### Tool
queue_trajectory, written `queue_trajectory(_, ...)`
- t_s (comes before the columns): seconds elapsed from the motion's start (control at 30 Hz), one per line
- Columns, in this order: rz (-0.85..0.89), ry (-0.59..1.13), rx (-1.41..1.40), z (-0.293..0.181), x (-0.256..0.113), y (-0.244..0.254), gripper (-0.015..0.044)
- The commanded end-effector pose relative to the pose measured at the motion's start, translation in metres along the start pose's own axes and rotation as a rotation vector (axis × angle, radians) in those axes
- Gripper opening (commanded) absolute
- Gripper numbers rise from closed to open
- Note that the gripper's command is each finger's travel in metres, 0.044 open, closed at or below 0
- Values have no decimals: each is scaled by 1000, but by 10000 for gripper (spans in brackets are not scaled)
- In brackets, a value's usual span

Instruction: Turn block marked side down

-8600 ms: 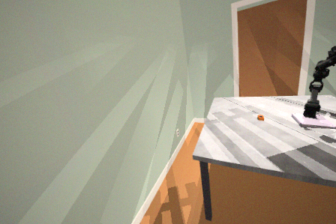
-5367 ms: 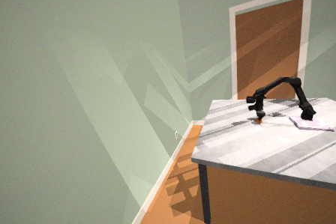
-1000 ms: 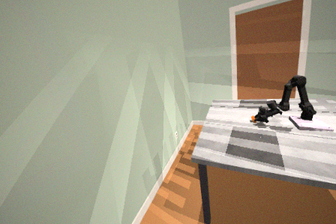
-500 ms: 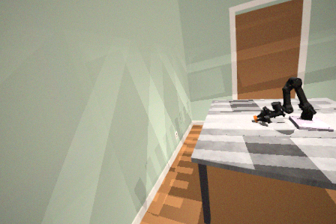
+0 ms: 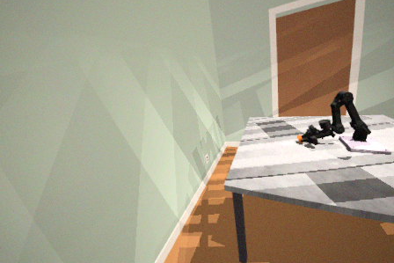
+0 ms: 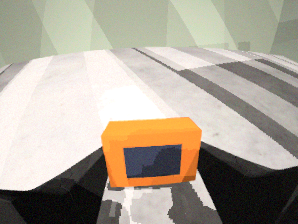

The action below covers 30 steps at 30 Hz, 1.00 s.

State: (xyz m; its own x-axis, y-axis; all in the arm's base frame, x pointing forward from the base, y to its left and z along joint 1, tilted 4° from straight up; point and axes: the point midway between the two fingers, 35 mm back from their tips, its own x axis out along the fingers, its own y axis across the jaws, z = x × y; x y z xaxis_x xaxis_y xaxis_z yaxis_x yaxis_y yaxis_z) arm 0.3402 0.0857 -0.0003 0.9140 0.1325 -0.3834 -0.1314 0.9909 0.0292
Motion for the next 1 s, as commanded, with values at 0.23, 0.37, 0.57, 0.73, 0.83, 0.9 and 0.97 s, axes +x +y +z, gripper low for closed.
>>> queue_trajectory(0.23, -6, -3, -5, 0, -1, -1, 315)
queue_trajectory(0.37, -6, -3, -5, 0, -1, -1, 420)
queue_trajectory(0.57, -6, -3, -5, 0, -1, -1, 440)
queue_trajectory(0.73, -6, -3, -5, 0, -1, -1, 440)
queue_trajectory(0.83, -6, -3, -5, 0, -1, -1, 440)
queue_trajectory(0.9, -6, -3, -5, 0, -1, -1, 440)
queue_trajectory(0.97, -6, -3, -5, 0, -1, -1, 440)
